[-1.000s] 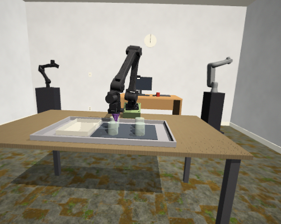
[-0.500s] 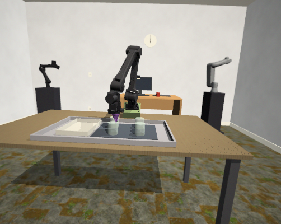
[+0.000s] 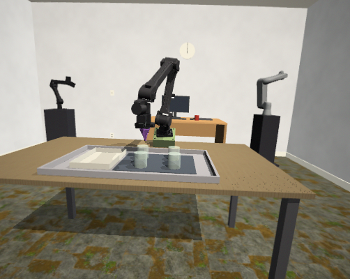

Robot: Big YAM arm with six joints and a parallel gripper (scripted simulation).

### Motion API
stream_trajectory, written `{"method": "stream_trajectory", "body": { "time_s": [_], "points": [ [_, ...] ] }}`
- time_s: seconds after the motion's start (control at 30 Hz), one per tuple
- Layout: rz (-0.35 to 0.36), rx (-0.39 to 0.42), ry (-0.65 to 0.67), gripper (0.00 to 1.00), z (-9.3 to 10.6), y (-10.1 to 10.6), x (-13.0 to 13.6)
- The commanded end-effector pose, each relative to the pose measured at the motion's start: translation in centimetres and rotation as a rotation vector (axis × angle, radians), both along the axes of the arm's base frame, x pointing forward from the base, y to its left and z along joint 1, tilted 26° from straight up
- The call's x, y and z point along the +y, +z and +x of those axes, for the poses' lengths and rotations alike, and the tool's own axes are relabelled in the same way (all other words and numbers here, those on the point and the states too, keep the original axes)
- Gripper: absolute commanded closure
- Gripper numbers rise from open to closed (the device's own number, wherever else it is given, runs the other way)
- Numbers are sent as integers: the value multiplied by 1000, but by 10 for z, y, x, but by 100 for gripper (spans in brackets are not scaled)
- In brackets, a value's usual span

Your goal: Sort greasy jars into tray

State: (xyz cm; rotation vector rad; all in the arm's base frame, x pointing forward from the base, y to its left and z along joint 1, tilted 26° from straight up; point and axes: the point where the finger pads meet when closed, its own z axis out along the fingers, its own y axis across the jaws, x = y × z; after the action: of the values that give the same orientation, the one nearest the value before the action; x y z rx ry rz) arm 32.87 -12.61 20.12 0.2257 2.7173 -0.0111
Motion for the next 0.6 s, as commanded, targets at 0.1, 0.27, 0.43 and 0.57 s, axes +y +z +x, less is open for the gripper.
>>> {"method": "stream_trajectory", "body": {
  "time_s": [0.1,0.27,0.43,0.57],
  "points": [
    [-17,-34,9,100,10,23,1],
    [-17,-34,9,100,16,24,41],
    [-17,-34,9,100,23,25,82],
    [-17,-34,9,100,28,25,114]
  ]
}}
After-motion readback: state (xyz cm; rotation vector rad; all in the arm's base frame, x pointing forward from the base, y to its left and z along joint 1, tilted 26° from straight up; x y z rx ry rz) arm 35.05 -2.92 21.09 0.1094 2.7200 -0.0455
